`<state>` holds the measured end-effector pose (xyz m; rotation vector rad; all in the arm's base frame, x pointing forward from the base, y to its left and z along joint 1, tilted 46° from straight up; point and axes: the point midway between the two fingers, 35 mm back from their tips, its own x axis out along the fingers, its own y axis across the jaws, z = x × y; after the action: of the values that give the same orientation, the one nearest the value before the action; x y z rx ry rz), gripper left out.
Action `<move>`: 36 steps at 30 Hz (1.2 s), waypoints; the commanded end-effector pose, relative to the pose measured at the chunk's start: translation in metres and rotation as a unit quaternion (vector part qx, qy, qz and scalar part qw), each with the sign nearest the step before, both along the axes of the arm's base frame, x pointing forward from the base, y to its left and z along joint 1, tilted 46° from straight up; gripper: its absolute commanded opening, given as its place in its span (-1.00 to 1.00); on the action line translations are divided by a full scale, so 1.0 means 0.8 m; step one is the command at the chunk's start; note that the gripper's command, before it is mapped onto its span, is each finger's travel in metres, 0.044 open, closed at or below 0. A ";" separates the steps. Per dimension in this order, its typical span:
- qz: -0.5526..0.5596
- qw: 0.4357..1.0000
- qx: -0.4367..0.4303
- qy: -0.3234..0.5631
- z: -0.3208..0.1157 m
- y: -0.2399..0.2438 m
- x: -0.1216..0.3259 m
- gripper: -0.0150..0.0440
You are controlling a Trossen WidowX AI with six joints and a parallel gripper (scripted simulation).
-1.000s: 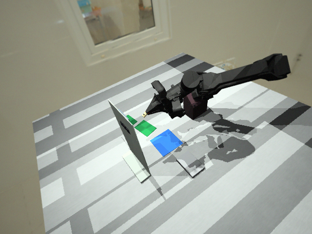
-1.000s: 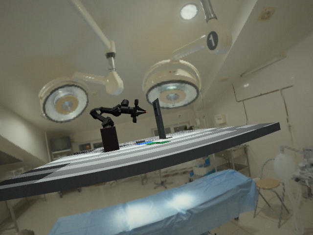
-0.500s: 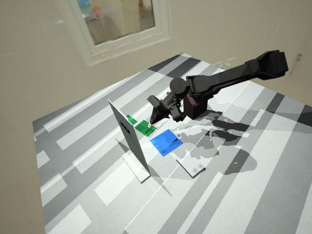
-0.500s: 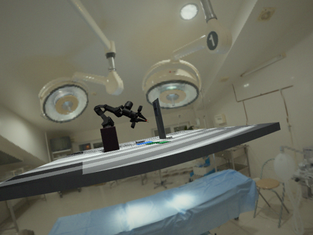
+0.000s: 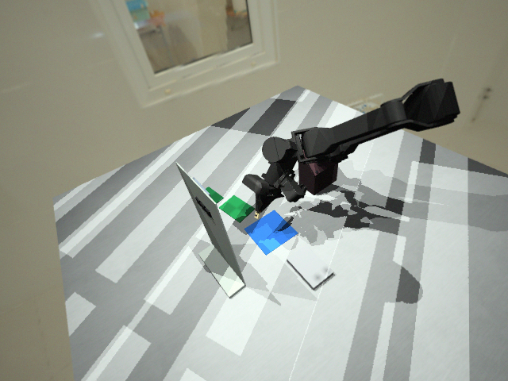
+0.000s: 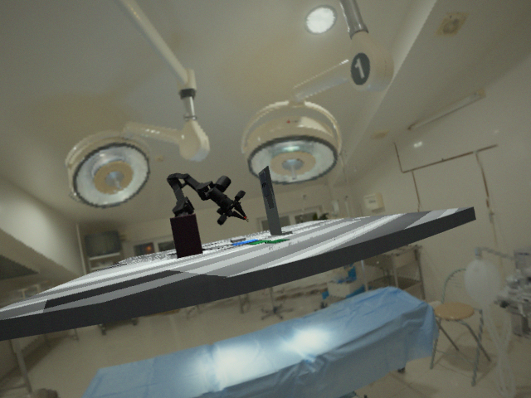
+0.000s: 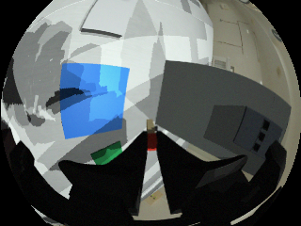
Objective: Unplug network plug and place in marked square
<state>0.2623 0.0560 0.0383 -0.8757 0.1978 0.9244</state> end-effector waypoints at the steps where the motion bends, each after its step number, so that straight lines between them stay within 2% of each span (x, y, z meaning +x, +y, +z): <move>1: 0.035 0.999 0.012 0.014 -0.012 0.012 -0.012 -0.49; 7: 0.072 0.997 0.027 0.023 -0.022 0.024 -0.025 -0.49; 36: 0.073 0.997 0.024 0.026 -0.042 0.040 -0.022 -0.49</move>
<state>0.2457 0.0865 0.0090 -0.8373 0.1445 1.0817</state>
